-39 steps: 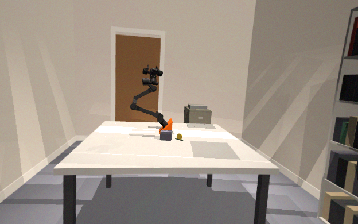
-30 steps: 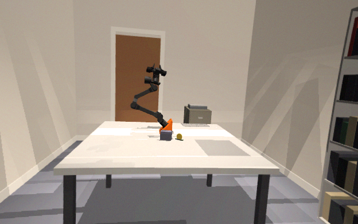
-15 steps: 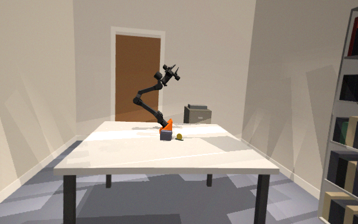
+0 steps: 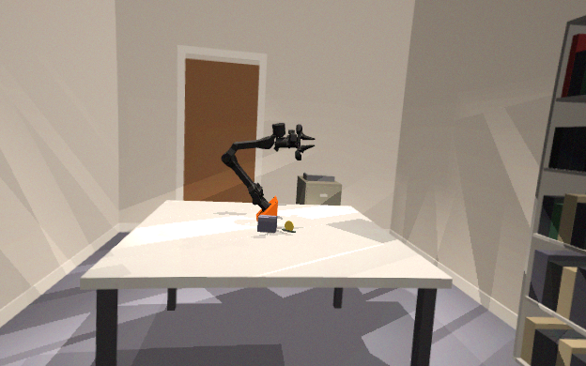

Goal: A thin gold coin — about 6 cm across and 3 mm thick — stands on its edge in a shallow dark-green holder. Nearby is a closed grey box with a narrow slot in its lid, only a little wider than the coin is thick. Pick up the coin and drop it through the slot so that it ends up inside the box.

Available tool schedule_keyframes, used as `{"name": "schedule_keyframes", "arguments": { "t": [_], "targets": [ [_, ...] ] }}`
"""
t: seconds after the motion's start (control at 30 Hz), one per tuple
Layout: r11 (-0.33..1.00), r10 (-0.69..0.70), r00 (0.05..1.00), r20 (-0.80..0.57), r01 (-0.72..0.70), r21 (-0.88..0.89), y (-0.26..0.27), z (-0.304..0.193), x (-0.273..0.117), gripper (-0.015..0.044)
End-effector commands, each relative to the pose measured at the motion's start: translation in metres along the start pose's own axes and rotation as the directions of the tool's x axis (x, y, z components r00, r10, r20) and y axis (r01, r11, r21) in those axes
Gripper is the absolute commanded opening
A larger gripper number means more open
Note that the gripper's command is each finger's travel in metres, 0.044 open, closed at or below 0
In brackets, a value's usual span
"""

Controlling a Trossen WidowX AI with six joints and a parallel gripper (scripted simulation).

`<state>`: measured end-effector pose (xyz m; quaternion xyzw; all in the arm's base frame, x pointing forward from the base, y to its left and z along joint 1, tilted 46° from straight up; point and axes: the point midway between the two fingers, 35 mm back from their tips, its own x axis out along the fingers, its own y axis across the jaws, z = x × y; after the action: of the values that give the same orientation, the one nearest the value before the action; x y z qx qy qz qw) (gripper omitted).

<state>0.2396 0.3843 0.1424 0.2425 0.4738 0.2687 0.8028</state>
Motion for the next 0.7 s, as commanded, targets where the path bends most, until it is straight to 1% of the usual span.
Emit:
{"name": "schedule_keyframes", "arguments": {
  "t": [0.0, 0.07, 0.17, 0.27, 0.33, 0.4, 0.47, 0.6, 0.63, 0.67],
  "targets": [
    [0.955, -0.280, 0.960, -0.025, 0.276, -0.110, -0.071, 0.009, 0.017, 0.0161],
    [0.903, -0.407, 0.912, -0.048, 0.394, -0.170, -0.103, 0.011, 0.019, 0.0161],
    [0.796, -0.581, 0.809, -0.091, 0.541, -0.273, -0.152, 0.012, 0.015, 0.0161],
    [0.665, -0.727, 0.672, -0.141, 0.638, -0.388, -0.196, 0.011, 0.004, 0.0161],
    [0.574, -0.805, 0.567, -0.175, 0.670, -0.470, -0.223, 0.010, -0.007, 0.0161],
    [0.470, -0.877, 0.429, -0.216, 0.673, -0.571, -0.252, 0.009, -0.024, 0.0161],
    [0.376, -0.926, 0.277, -0.255, 0.635, -0.675, -0.278, 0.008, -0.043, 0.0161],
    [0.270, -0.952, 0.000, -0.307, 0.474, -0.838, -0.314, 0.007, -0.081, 0.0161],
    [0.263, -0.949, -0.045, -0.313, 0.438, -0.860, -0.319, 0.008, -0.087, 0.0161],
    [0.260, -0.947, -0.064, -0.315, 0.422, -0.869, -0.321, 0.008, -0.090, 0.0161]
  ]
}}
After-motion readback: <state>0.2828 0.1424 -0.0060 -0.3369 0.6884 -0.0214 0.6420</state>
